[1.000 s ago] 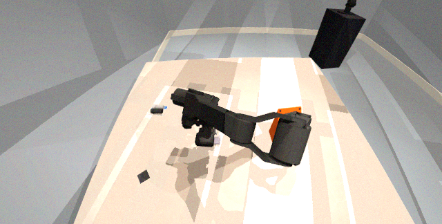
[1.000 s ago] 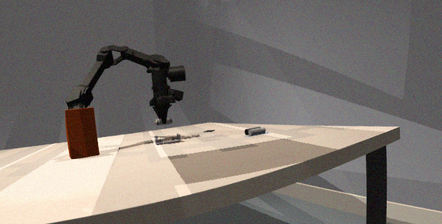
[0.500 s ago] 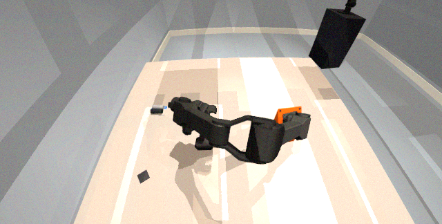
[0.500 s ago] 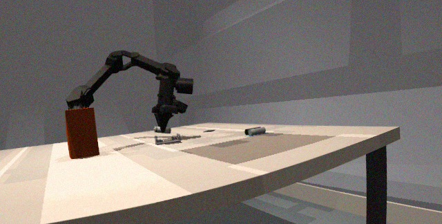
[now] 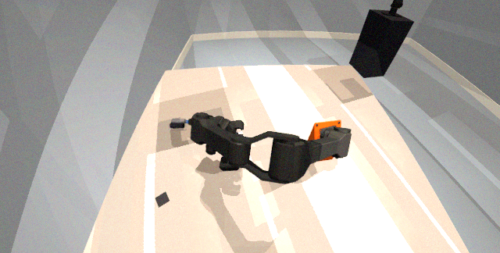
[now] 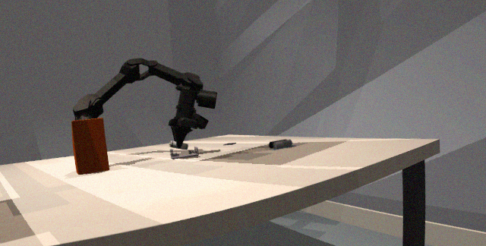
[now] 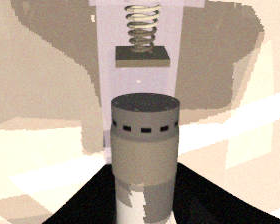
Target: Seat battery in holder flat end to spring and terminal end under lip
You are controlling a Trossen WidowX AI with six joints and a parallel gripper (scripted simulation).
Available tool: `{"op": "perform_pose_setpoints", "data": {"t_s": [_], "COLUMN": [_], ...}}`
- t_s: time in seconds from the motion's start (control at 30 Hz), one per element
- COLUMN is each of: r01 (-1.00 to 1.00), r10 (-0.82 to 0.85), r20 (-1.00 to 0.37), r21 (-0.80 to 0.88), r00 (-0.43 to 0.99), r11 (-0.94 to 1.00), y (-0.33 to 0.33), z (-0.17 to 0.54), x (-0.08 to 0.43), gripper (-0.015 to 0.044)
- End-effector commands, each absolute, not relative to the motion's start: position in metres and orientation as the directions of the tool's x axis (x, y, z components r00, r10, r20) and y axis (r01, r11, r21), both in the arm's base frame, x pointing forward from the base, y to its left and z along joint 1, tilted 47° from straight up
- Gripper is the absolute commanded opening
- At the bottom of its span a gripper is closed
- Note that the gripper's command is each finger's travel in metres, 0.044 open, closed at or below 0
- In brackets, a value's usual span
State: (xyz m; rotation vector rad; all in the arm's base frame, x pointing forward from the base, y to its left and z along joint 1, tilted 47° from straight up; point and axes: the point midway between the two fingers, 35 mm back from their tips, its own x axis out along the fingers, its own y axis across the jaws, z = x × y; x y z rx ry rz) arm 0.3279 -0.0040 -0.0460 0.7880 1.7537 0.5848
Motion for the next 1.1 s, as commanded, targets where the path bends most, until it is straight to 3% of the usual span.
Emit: {"op": "perform_pose_setpoints", "data": {"t_s": [0.0, 1.07], "r01": [0.214, 0.209], "r10": [0.747, 0.732], "r20": [-0.626, -0.566], "r21": [0.717, 0.718], "r00": [-0.224, -0.378], "r11": [0.664, 0.663], "y": [-0.0047, 0.0022], "z": [-0.0472, -0.0546], "x": [0.3311, 0.3376], "gripper": [0.0075, 0.0075]}}
